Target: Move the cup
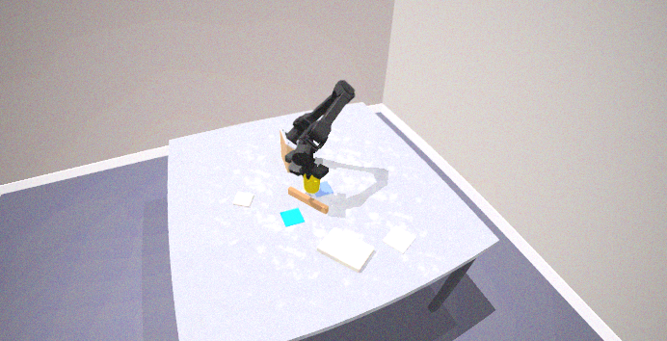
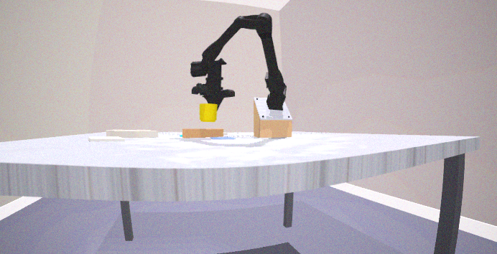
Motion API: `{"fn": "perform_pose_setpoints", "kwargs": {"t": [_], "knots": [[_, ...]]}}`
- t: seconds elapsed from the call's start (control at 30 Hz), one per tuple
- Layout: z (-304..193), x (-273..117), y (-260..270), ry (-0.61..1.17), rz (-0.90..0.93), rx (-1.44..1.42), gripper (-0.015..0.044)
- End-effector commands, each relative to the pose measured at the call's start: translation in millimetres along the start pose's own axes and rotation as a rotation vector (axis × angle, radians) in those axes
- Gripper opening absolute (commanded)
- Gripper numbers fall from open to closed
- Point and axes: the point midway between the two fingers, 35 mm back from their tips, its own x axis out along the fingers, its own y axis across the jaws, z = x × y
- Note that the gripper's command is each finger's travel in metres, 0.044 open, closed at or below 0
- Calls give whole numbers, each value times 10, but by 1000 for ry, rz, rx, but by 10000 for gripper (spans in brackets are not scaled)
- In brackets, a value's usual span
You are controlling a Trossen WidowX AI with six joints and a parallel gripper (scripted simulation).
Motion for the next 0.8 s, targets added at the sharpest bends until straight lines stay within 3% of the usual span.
{"fn": "perform_pose_setpoints", "kwargs": {"t": [0.0, 0.77], "knots": [[73, -2, 0, -2, -3, -2, 0], [494, -21, 32, -4, -3, -3, 0]]}}
